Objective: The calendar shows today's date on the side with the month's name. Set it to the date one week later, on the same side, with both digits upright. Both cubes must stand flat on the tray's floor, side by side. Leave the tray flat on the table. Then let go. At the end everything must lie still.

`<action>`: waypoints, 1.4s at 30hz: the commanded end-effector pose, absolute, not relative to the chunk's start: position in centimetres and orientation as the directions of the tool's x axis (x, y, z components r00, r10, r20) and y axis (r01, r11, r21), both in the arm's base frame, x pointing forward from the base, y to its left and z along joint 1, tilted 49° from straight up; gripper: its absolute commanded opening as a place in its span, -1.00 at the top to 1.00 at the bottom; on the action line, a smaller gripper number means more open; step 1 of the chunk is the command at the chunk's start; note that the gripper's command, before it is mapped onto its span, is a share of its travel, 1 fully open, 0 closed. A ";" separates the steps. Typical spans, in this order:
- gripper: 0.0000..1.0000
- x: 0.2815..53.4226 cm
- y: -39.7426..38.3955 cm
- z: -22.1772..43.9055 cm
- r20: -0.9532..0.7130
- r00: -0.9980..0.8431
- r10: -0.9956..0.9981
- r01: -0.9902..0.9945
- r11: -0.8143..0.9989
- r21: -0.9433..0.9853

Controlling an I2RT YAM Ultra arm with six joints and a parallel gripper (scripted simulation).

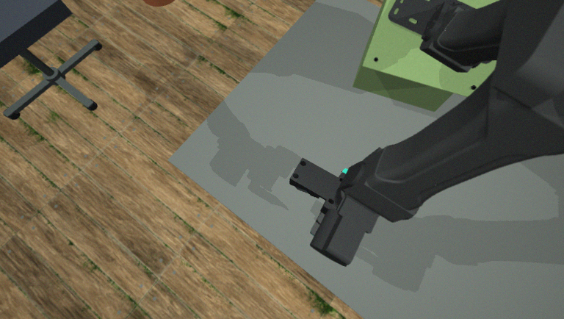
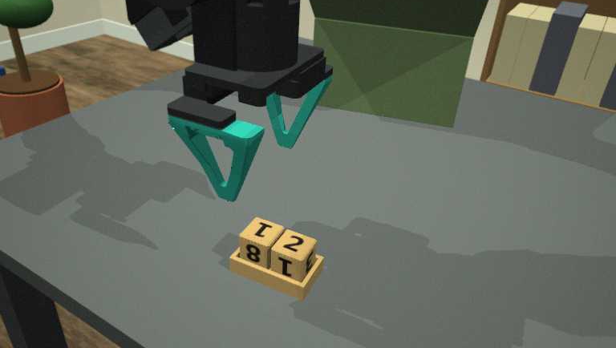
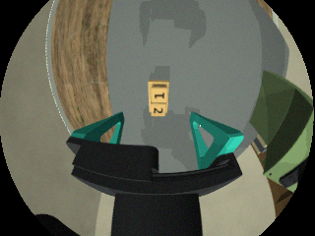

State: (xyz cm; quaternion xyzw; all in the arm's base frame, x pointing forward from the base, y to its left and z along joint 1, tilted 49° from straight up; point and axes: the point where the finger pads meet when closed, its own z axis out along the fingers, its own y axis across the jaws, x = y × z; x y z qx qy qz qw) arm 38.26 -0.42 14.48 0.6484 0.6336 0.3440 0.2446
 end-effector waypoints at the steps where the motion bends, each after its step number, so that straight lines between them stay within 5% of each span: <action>1: -1.00 38.1 -0.5 14.6 0.136 -0.036 0.990 0.656 -0.079 0.751; 42: -1.00 32.1 -1.5 19.7 0.135 -0.036 0.990 0.655 -0.079 0.751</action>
